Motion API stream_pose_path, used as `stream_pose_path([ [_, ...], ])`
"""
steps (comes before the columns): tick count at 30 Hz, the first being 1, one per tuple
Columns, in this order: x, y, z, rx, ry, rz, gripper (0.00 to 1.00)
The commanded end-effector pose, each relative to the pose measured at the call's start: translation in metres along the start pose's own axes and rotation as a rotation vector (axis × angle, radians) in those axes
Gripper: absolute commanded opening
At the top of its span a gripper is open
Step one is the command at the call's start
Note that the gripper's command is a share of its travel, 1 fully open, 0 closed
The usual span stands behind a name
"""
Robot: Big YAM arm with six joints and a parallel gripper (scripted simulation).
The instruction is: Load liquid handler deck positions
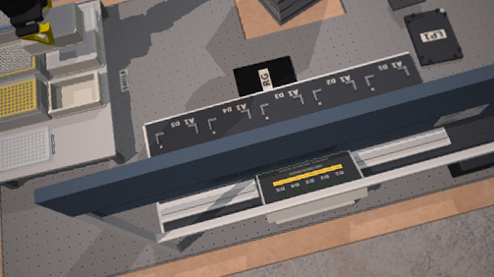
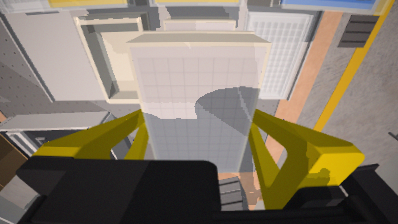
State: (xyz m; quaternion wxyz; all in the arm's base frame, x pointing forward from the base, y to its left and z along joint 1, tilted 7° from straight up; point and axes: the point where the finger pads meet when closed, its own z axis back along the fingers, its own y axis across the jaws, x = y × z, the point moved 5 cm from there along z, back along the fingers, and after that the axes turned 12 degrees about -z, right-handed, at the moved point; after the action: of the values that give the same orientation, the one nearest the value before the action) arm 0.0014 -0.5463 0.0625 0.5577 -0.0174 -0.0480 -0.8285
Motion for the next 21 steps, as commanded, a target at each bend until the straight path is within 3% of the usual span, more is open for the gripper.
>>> stream_pose_path([
  [1, 0.026, 0.011, 0.051, 0.039, -0.097, 0.011, 0.0],
  [21, 0.026, 0.008, 0.079, 0.039, -0.099, 0.006, 0.0],
])
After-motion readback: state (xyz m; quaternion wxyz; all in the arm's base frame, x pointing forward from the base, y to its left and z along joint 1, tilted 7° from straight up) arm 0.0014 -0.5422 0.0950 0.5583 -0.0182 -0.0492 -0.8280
